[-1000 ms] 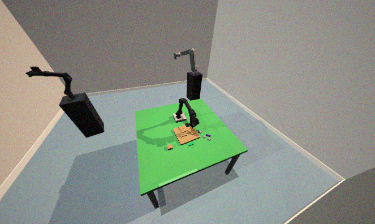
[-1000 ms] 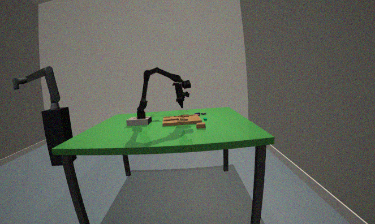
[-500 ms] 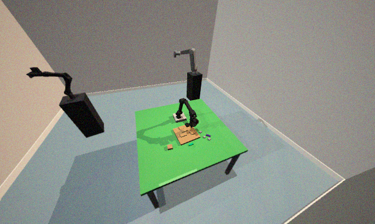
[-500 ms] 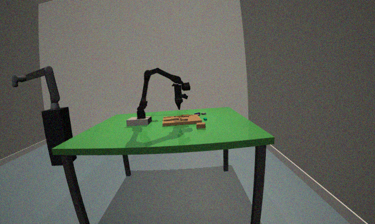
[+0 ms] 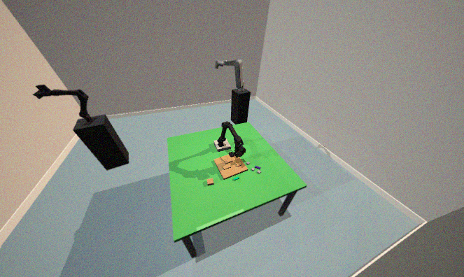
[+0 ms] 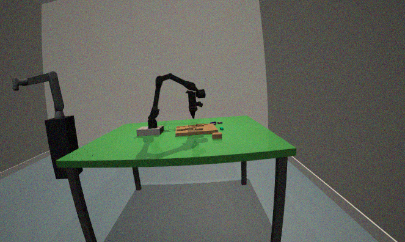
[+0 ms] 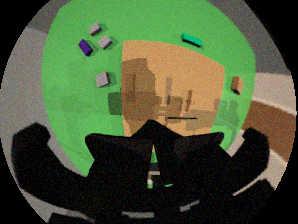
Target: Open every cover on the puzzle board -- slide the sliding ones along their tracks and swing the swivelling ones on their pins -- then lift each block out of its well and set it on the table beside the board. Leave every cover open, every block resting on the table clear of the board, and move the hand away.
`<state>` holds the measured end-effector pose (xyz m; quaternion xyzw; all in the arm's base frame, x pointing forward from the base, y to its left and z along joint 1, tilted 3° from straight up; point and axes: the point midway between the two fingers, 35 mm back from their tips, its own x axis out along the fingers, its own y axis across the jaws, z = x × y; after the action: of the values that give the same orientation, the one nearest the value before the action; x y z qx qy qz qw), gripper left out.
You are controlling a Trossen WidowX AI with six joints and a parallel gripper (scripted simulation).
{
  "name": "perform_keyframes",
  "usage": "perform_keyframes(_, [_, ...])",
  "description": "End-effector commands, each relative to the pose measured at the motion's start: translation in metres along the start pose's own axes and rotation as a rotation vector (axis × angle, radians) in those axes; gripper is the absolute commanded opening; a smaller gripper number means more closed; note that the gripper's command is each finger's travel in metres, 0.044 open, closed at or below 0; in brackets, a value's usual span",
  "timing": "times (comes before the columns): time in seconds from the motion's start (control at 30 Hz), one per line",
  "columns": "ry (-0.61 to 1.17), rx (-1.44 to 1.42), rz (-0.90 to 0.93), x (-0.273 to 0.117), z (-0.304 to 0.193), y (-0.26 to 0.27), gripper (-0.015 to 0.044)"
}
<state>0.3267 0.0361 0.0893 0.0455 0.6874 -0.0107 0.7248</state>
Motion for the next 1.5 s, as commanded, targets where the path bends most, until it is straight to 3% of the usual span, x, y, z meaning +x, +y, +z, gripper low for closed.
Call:
perform_keyframes(0.0, [-0.001,-0.005,-0.004,0.003,0.000,-0.001,0.0000])
perform_keyframes(1.47, [0.000,-0.005,-0.004,0.047,0.001,-0.001,0.0000])
